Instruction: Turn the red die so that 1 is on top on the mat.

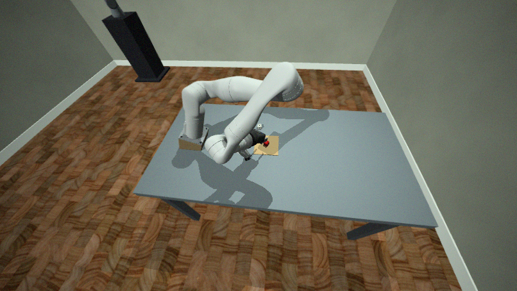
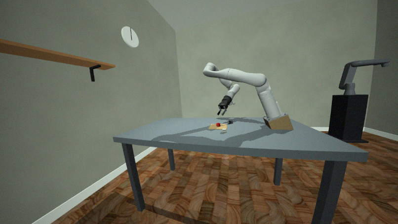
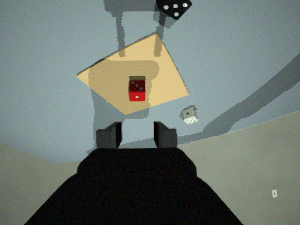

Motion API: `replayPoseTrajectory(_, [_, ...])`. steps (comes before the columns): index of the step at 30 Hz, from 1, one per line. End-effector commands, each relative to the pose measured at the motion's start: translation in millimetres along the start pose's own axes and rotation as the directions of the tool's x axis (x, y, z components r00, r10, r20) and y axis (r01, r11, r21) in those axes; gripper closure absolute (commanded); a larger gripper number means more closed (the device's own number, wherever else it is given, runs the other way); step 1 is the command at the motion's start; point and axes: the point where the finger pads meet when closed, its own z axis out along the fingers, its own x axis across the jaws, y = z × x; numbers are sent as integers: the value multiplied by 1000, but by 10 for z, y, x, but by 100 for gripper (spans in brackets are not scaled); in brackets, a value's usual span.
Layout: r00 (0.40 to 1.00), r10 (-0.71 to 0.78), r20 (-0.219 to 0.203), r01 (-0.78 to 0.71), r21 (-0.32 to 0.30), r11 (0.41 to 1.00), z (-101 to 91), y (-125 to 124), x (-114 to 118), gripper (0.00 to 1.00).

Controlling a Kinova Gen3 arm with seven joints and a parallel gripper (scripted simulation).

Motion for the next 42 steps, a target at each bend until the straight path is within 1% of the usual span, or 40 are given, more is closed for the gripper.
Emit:
replayPoseTrajectory(1, [1000, -6, 1, 6, 44, 999, 32, 79, -7, 21])
replayPoseTrajectory(5, [1000, -7, -3, 7, 114, 994, 53, 108, -1, 21])
replayPoseTrajectory(8, [1000, -6, 3, 6, 170, 985, 58, 144, -8, 21])
replayPoseTrajectory(12, [1000, -7, -5, 8, 243, 970, 82, 167, 3, 21])
replayPoseTrajectory(14, [1000, -7, -5, 8, 243, 970, 82, 167, 3, 21])
replayPoseTrajectory(17, [1000, -7, 3, 6, 294, 956, 86, 205, -8, 21])
replayPoseTrajectory(22, [1000, -7, -3, 8, 377, 926, 108, 226, 2, 21])
replayPoseTrajectory(25, [1000, -8, 6, 5, 420, 908, 110, 259, -16, 21])
replayPoseTrajectory(29, [1000, -1, -4, 3, 478, 878, 134, 276, 7, 21])
replayPoseTrajectory(31, [1000, -1, -4, 3, 478, 878, 134, 276, 7, 21])
replayPoseTrajectory(36, [1000, -5, 2, 4, 538, 843, 150, 341, -9, 21])
replayPoseTrajectory(42, [1000, -4, 1, 2, 636, 772, 175, 387, -8, 21])
